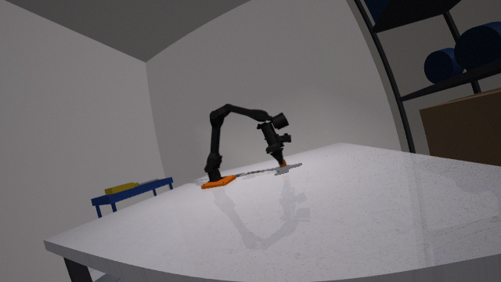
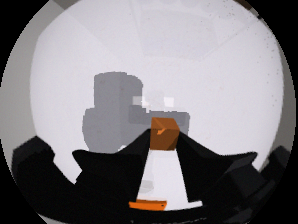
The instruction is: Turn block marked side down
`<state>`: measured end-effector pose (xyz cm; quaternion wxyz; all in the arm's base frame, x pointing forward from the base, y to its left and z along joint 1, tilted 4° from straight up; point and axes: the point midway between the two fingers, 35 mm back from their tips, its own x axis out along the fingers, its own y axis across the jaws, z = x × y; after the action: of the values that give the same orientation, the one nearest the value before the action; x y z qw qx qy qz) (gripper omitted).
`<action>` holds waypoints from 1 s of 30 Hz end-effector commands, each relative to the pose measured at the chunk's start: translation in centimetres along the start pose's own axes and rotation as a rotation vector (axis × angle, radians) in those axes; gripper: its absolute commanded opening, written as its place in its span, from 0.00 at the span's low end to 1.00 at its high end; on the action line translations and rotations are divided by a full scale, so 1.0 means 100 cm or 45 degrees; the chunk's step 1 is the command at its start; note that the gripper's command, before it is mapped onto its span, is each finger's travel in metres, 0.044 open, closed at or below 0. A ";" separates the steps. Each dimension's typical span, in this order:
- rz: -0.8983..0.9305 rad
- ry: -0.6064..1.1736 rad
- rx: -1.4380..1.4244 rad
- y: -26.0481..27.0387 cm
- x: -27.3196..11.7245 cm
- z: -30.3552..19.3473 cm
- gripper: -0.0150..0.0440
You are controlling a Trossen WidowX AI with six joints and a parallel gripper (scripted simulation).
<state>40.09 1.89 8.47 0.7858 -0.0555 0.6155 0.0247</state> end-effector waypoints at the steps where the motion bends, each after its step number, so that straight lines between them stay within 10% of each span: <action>1: 0.009 -0.064 -0.004 0.001 0.003 -0.002 0.25; 30: 0.007 -0.534 -0.004 0.001 0.012 -0.007 0.25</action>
<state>39.72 1.81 7.86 0.8908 -0.0497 0.4503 0.0348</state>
